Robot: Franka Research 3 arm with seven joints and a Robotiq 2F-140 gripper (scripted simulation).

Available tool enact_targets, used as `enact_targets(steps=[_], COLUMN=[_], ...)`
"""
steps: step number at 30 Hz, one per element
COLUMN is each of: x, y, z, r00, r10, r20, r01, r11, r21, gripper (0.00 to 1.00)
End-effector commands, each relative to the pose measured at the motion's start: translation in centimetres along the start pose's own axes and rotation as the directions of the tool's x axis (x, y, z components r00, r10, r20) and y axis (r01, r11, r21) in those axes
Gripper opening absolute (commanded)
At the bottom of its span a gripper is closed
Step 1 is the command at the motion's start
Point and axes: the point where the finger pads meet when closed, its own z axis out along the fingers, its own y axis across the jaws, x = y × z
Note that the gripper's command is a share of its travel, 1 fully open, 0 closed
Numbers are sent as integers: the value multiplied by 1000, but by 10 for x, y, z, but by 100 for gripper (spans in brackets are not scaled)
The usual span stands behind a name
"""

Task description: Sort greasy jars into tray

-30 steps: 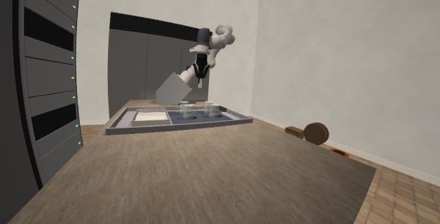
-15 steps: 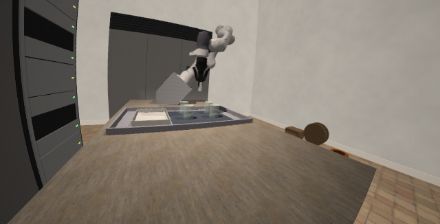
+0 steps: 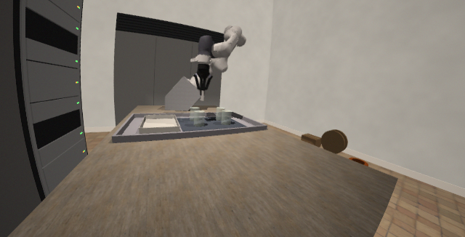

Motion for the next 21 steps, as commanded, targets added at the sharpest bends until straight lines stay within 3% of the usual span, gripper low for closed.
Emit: enact_targets(steps=[1,10,21], x=[-1,-1,-1], y=[-31,-31,-31], z=[-1,23,75], r00=[999,999,999], r10=[-41,-41,-41], r20=[1,1,1], r01=[41,41,41], r11=[999,999,999], r21=[6,6,6], gripper=[0,0,0])
